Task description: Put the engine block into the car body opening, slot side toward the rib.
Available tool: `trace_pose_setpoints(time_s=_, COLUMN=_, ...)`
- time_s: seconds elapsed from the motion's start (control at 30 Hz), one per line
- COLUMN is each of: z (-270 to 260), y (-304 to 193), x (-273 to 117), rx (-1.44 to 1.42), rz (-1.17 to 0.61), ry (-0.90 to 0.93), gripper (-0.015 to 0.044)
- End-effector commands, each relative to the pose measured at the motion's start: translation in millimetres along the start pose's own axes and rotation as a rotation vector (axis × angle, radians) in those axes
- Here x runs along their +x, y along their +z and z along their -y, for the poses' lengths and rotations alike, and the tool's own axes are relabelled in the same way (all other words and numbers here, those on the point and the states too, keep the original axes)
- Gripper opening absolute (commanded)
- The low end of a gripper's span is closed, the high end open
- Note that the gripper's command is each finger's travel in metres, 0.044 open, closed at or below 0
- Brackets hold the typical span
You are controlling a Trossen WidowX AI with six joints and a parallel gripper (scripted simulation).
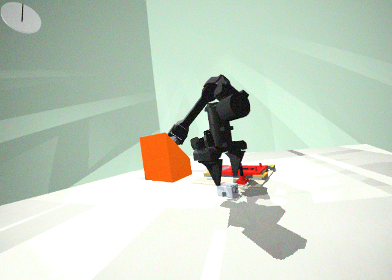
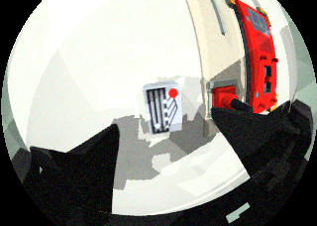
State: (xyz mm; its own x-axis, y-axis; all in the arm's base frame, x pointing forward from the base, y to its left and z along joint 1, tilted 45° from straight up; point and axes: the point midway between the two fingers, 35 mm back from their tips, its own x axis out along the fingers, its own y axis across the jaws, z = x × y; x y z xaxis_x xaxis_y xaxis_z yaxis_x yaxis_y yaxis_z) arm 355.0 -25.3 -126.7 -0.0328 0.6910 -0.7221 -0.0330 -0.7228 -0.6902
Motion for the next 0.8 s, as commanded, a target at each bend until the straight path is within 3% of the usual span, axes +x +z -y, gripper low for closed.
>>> trace_pose_setpoints(time_s=0.0, z=0, y=3, x=10, rx=0.012, rz=0.01, ry=-0.008, gripper=0.044)
trace_pose_setpoints(time_s=0.33, z=0, y=3, x=23, rx=0.012, rz=0.01, ry=-0.008, gripper=0.044)
trace_pose_setpoints(time_s=0.7, z=0, y=3, x=23, rx=0.012, rz=0.01, ry=-0.008, gripper=0.0151)
trace_pose_setpoints(time_s=0.77, z=0, y=3, x=23, rx=0.012, rz=0.01, ry=-0.008, gripper=0.0138)
